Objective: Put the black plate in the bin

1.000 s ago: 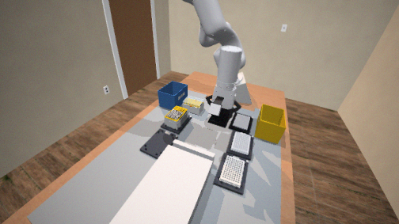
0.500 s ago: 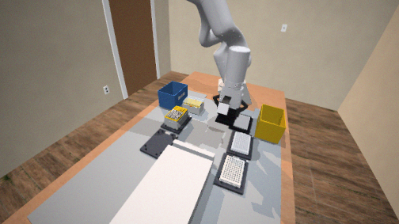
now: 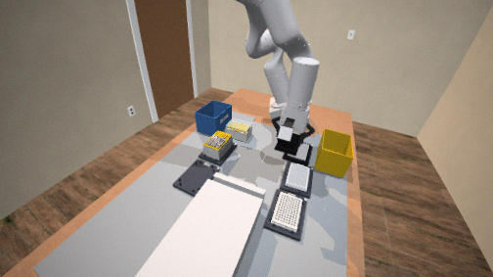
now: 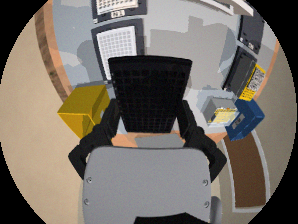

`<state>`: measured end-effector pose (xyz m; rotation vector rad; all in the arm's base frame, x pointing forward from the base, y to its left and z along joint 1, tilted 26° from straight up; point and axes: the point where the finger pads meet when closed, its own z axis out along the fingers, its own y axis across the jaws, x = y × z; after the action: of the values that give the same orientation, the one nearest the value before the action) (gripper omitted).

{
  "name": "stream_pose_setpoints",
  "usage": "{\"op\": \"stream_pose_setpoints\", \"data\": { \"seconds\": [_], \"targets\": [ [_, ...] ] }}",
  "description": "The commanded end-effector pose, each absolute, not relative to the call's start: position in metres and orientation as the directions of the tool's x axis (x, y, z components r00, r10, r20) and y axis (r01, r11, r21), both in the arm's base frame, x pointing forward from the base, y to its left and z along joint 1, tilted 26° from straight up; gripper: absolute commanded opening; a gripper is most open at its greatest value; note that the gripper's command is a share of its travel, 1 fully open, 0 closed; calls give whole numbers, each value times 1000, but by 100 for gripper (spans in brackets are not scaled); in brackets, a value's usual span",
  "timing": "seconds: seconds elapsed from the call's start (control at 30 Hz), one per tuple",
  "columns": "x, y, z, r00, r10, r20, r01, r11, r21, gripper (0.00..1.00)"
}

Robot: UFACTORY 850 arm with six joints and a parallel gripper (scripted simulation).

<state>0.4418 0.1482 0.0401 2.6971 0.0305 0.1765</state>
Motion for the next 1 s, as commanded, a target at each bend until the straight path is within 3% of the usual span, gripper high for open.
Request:
{"op": "stream_pose_setpoints", "data": {
  "seconds": [0.0, 0.97],
  "targets": [
    [437, 156, 37, 991, 50, 121, -7, -905, 424, 0],
    [399, 203, 9, 991, 50, 121, -7, -906, 424, 0]
  ]
}}
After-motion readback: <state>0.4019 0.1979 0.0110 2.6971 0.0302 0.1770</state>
